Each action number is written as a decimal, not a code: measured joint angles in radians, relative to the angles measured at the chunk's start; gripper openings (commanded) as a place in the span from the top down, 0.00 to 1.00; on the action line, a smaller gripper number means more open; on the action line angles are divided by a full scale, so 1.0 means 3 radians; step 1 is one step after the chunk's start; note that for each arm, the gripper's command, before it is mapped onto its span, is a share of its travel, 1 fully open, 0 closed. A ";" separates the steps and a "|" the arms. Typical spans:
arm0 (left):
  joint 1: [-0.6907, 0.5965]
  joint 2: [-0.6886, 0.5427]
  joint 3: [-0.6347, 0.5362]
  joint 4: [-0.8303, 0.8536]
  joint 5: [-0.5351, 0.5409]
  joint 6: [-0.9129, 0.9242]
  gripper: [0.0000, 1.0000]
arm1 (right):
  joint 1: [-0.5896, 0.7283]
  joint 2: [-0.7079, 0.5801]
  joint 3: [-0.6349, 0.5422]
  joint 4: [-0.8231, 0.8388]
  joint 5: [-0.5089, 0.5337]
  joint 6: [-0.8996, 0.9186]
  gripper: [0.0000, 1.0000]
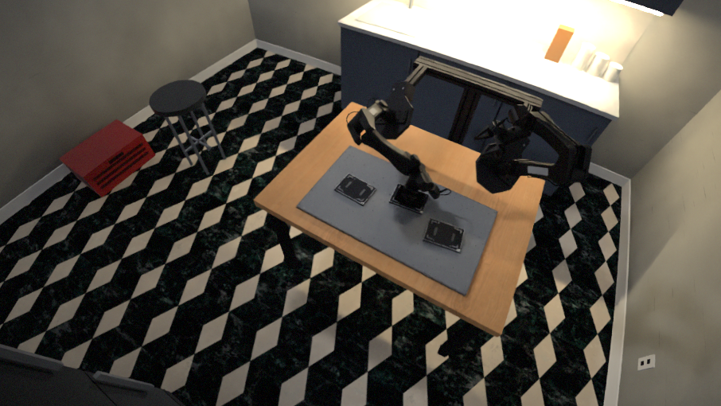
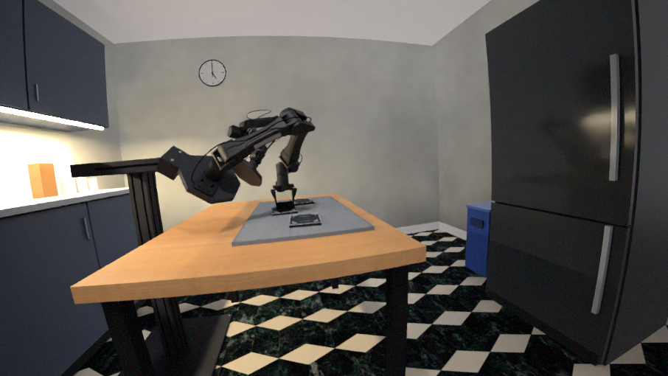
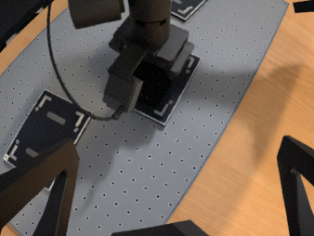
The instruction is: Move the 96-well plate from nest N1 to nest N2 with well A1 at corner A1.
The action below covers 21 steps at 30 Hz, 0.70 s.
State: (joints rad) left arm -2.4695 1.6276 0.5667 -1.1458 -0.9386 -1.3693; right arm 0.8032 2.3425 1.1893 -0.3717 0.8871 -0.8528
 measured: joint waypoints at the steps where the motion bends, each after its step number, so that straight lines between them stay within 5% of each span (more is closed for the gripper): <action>1: 0.0000 0.0000 0.0000 0.0000 0.0000 0.0000 0.00 | 0.0010 0.0000 -0.0013 0.0005 0.0000 0.0006 0.22; 21: 0.0000 0.0000 0.0000 0.0000 0.0000 0.0000 0.00 | 0.0034 0.0000 -0.0053 0.0008 0.0000 0.0019 0.22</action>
State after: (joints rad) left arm -2.4695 1.6276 0.5667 -1.1458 -0.9386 -1.3693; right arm 0.8135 2.3425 1.1732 -0.3695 0.8871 -0.8471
